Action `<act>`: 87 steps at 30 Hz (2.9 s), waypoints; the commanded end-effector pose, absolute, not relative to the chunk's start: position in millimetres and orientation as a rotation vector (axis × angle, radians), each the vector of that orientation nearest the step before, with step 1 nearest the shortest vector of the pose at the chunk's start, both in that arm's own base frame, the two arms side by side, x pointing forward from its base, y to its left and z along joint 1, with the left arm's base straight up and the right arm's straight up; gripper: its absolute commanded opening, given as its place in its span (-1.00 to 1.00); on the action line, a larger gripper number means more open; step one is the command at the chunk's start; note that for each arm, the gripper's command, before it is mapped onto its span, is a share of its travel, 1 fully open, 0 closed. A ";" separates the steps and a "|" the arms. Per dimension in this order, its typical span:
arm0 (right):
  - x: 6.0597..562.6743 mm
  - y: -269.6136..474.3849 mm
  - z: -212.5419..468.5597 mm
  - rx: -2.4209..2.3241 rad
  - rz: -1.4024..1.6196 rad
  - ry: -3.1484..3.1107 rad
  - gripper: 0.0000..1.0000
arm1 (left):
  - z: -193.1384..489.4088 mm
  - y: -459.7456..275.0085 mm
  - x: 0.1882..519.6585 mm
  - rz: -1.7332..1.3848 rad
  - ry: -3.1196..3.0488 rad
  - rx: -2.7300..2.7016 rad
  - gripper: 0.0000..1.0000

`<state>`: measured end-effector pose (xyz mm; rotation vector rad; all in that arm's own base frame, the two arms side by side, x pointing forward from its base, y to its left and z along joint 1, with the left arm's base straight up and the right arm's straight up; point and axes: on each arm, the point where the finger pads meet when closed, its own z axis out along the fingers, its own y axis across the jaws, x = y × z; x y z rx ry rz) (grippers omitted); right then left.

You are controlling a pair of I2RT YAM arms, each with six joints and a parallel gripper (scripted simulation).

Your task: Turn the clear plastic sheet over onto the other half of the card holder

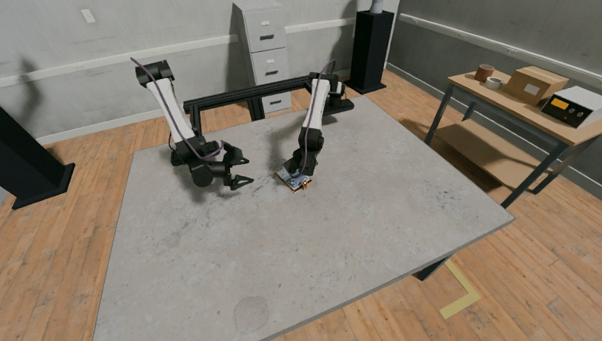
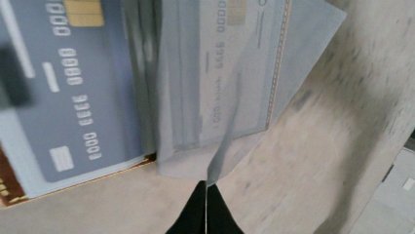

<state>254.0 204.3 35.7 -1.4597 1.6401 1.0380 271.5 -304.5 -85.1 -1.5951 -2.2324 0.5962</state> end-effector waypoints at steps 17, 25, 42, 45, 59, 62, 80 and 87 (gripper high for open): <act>257.7 205.5 41.6 -1.462 1.027 1.614 1.00 | -78.7 -336.1 237.5 0.652 -2.293 -1.652 -0.98; 257.7 205.5 41.6 -1.462 1.027 1.614 1.00 | -82.4 -341.0 230.6 0.656 -2.296 -1.658 -0.98; 257.7 205.5 41.6 -1.462 1.027 1.614 1.00 | -80.4 -338.8 233.2 0.650 -2.298 -1.663 -0.76; 251.8 205.6 42.0 -1.470 1.052 1.605 1.00 | -66.9 -336.2 241.1 0.646 -2.303 -1.675 -0.76; 226.4 204.9 55.7 -1.528 1.132 1.481 1.00 | -11.0 -323.0 269.9 0.633 -2.325 -1.705 0.30; 224.9 206.4 65.8 -1.525 1.145 1.431 1.00 | -4.2 -322.4 276.5 0.633 -2.346 -1.726 0.30; 203.6 212.7 101.1 -1.608 1.154 1.217 1.00 | 6.8 -322.8 258.7 0.582 -2.604 -1.974 0.30; 195.2 213.4 109.4 -1.639 1.151 1.162 1.00 | 13.2 -313.5 238.8 0.554 -2.673 -2.057 0.30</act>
